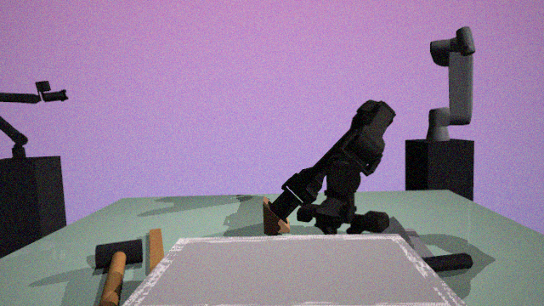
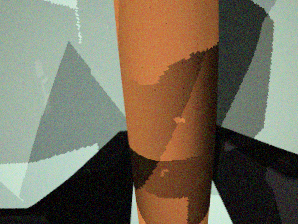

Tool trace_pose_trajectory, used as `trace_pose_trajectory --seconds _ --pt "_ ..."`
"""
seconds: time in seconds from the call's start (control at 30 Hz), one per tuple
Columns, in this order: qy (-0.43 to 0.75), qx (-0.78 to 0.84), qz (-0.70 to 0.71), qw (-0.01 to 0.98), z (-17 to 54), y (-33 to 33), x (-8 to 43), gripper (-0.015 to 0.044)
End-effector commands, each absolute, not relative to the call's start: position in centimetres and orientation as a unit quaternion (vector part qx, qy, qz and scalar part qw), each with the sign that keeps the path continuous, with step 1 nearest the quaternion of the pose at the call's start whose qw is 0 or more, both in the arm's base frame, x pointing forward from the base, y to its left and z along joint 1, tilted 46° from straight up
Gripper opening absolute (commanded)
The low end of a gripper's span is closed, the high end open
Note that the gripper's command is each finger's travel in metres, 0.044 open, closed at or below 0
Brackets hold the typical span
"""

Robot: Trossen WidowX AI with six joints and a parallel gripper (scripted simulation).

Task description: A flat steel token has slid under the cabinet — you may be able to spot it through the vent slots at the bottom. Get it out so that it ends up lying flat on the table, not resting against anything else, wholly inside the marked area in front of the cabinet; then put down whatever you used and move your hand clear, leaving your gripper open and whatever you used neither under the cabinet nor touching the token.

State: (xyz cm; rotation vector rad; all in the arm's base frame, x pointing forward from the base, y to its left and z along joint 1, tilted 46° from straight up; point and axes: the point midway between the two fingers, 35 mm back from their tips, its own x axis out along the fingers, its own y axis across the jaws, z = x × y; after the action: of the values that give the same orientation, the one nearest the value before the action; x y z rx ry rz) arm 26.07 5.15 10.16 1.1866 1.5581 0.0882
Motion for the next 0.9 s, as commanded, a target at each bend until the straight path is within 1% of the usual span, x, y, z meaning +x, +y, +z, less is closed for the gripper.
trace_pose_trajectory --seconds 0.0,0.87 --pt "0.66 0.507 0.031 0.553 9.7 4.6 26.1 0.0" --pt "0.661 0.512 0.024 0.549 7.3 2.1 26.3 0.0"
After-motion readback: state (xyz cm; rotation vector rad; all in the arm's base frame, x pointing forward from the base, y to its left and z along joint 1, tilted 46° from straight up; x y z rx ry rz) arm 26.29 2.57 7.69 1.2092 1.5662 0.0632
